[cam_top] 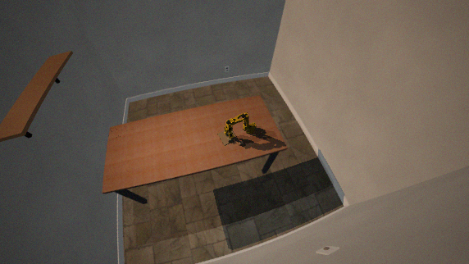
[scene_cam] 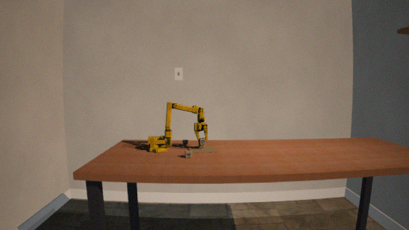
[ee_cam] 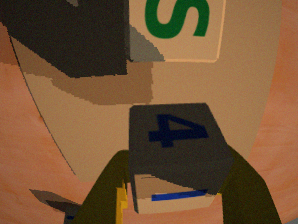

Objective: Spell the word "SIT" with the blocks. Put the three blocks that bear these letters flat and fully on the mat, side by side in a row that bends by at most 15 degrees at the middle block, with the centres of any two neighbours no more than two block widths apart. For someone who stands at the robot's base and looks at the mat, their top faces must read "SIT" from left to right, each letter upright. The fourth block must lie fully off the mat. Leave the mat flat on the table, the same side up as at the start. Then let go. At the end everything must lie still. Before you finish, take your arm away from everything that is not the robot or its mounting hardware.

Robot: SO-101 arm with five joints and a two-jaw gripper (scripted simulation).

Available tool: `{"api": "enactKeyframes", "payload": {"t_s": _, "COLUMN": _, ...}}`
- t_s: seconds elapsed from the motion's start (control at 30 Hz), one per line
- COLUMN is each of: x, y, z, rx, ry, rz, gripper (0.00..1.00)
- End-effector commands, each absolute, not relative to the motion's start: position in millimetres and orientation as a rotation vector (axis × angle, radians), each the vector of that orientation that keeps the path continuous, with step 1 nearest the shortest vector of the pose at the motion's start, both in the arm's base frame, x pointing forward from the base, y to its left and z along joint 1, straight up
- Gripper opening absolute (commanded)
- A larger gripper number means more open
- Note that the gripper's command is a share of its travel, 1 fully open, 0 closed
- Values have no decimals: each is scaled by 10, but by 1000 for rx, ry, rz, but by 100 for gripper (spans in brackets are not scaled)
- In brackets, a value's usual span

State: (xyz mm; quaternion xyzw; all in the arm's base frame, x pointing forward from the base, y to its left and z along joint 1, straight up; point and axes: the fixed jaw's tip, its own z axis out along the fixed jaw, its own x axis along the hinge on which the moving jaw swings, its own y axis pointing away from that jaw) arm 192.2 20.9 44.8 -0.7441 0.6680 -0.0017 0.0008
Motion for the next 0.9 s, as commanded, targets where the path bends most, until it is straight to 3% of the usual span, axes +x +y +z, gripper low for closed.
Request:
{"api": "enactKeyframes", "payload": {"t_s": 0.0, "x": 1993, "y": 228, "z": 532, "rx": -2297, "ry": 2064, "rz": -72, "gripper": 0}}
{"api": "enactKeyframes", "payload": {"t_s": 0.87, "x": 1998, "y": 229, "z": 445, "rx": -2295, "ry": 2065, "rz": -72, "gripper": 0}}
